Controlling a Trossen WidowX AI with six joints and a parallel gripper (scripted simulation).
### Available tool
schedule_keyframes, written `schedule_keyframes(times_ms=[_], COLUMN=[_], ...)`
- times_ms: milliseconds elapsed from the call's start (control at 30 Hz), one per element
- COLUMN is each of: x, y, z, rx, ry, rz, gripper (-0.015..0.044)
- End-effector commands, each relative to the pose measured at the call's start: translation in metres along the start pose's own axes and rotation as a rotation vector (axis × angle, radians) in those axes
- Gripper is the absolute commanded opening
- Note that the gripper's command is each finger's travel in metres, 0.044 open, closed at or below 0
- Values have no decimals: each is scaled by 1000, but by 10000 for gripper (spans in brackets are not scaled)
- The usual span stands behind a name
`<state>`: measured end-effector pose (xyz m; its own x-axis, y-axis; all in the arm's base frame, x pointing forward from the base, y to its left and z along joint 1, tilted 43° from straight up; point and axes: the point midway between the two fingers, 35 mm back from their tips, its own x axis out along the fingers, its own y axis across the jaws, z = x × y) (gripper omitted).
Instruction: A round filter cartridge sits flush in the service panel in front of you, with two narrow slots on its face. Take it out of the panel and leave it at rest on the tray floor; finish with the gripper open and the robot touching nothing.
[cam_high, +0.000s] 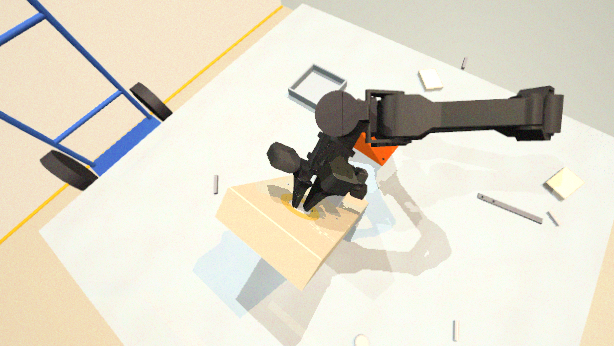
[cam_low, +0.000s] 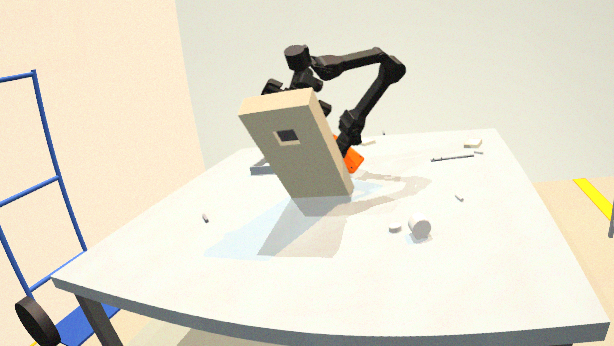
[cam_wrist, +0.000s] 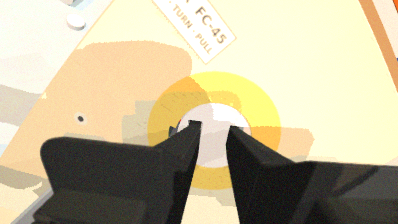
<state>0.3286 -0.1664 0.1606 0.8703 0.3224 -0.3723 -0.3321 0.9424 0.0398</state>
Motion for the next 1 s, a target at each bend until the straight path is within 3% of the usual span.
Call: schedule_keyframes(times_ms=[0,633,967], x=[4,-69,-70], y=[0,0,10], z=[0,-1,-10], rx=[-91,20,24], ry=[10,16,14], rz=[-3,-2,-3], gripper=[0,0,0])
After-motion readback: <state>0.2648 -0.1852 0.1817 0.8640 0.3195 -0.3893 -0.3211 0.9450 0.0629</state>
